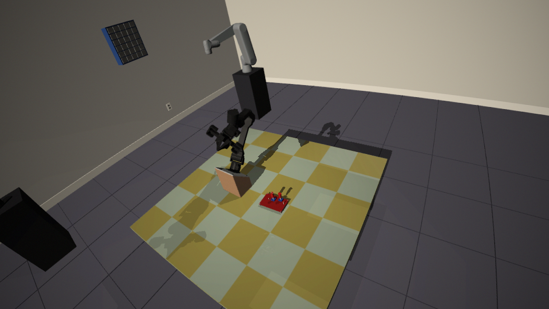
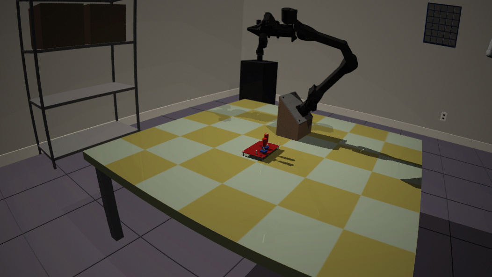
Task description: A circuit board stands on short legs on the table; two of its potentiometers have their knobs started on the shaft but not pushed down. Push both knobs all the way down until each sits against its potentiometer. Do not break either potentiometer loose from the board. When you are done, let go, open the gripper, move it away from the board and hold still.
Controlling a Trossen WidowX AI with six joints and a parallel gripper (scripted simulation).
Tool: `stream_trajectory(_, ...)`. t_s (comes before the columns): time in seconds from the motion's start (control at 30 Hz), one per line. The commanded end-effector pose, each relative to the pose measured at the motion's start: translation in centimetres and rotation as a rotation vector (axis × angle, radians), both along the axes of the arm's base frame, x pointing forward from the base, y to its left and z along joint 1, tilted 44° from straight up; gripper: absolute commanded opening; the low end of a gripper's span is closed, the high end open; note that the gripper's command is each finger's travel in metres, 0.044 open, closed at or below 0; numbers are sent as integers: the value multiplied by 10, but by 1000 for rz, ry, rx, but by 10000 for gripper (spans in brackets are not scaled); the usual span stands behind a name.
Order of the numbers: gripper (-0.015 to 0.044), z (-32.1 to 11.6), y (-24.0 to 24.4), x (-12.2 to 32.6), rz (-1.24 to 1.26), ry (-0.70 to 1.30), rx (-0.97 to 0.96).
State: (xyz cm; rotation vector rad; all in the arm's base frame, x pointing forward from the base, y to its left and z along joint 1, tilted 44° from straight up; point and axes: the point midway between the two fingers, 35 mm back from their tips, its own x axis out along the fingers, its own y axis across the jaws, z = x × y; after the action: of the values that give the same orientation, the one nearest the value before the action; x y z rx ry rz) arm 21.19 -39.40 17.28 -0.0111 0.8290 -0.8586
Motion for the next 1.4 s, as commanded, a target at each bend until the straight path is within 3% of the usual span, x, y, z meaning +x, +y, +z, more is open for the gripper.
stream_trajectory(0.0, 0, -20, 18, 22, 108, 36, 75)
stream_trajectory(0.67, 0, -102, 147, 99, 643, 197, 470)
stream_trajectory(1.37, 0, -144, 312, 113, 1147, 330, 948)
